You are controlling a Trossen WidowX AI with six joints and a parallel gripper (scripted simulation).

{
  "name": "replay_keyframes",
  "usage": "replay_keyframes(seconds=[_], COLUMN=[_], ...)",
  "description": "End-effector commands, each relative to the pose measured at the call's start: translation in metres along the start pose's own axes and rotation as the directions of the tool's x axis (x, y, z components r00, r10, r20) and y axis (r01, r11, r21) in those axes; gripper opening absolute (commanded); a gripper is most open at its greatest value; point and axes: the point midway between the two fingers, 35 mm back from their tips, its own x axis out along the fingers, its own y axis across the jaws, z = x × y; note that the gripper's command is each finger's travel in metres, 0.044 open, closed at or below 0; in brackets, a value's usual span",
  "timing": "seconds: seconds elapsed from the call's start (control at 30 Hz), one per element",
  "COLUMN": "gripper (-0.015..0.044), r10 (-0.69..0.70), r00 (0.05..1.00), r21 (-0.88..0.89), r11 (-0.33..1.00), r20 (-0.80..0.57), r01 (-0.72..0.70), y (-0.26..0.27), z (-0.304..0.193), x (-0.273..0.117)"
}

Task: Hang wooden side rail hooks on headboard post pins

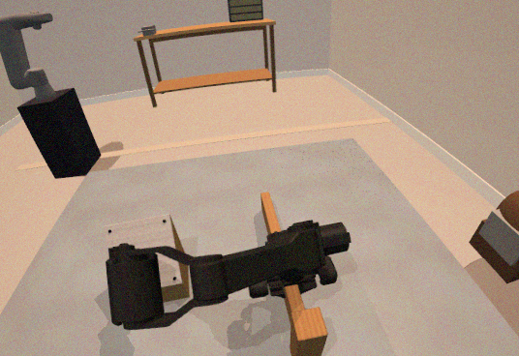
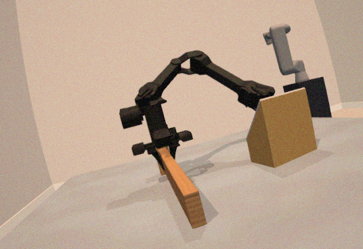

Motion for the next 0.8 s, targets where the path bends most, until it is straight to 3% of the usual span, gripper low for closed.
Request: replay_keyframes(seconds=[0.0,0.77], gripper=[0.0000,0.0000], r10=[-0.010,-0.010], r00=[1.000,1.000], r21=[-0.003,-0.003], r11=[1.000,1.000], r20=[0.000,0.000], r01=[0.010,0.010], y=[-0.0015,-0.0016], z=[-0.0014,-0.0040], x=[-0.0038,-0.0029])
